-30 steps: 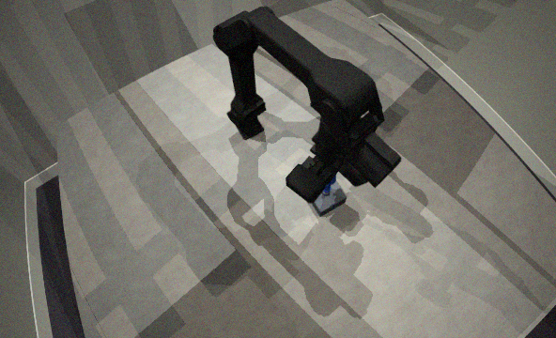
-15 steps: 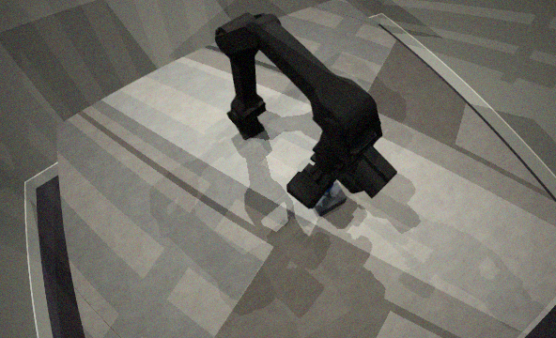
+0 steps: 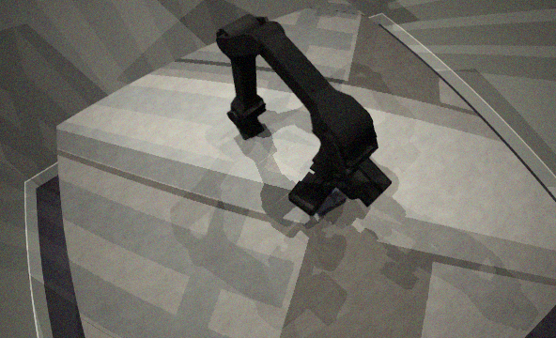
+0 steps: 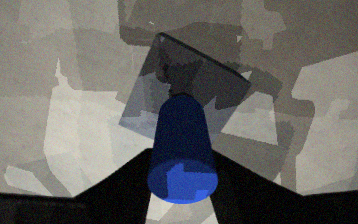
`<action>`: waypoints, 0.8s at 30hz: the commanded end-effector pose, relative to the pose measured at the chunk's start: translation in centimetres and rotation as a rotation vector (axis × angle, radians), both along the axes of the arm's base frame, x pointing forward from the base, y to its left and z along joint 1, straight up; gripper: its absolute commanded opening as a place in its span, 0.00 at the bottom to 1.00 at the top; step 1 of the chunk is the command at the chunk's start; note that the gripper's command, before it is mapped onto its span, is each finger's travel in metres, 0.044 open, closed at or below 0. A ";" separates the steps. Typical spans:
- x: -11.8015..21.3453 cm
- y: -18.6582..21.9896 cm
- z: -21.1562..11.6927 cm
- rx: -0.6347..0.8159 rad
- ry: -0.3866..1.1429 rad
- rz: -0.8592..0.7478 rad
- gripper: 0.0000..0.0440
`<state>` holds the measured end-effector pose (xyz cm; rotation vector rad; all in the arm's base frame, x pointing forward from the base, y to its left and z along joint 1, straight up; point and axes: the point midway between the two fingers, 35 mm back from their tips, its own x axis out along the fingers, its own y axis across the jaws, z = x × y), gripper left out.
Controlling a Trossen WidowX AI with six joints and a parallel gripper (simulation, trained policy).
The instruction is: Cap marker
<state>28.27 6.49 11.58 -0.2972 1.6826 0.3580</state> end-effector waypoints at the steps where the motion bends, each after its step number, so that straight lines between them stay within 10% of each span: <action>1: -1.5 -0.1 -1.1 0.002 0.070 0.010 0.23; 12: -2.1 -0.2 -1.0 0.009 0.089 0.015 0.41; 24: -2.7 0.0 -0.6 0.047 0.048 0.032 1.00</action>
